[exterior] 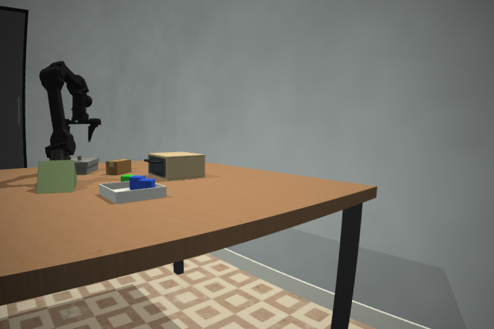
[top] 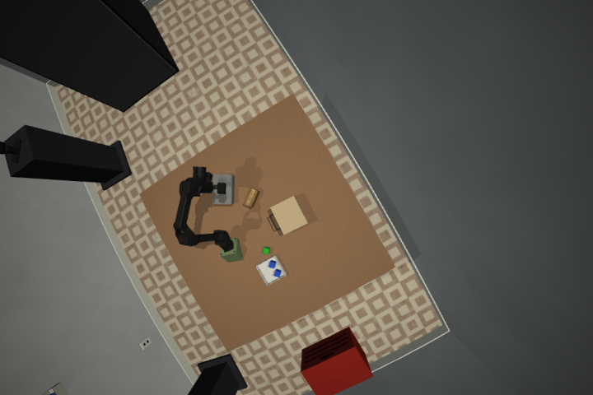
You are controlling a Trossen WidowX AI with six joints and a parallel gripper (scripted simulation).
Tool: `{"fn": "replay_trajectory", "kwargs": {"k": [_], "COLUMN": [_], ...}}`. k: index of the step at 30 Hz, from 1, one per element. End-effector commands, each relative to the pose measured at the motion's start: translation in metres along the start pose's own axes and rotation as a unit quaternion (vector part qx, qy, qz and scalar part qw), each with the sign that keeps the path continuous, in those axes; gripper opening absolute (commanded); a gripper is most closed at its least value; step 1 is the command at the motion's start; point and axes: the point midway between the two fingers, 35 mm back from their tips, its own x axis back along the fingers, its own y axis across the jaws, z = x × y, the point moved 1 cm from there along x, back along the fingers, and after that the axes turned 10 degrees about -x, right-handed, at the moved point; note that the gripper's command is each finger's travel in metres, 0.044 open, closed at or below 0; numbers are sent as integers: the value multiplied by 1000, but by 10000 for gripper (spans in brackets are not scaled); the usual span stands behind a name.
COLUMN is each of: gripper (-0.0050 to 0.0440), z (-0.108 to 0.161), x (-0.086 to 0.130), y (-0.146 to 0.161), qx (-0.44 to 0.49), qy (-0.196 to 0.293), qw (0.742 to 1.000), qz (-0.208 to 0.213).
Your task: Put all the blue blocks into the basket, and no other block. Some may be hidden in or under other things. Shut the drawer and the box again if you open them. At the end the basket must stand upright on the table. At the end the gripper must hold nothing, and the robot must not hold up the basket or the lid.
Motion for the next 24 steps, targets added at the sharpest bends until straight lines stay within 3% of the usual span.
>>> {"fn": "replay_trajectory", "kwargs": {"k": [1, 8, 12, 14, 17, 24], "gripper": [440, 440, 440, 440, 440, 440], "z": [0, -7, -5, -5, 0, 13], "x": [4, 4, 5, 5, 5, 5], "y": [-19, -84, -112, -112, -141, -192], "qx": [-53, -81, -108, -108, -163, -190], "qy": [0, 0, 0, 0, 0, 0], "qw": [999, 997, 994, 994, 987, 982], "qz": [1, 1, 1, 1, 1, 1]}}
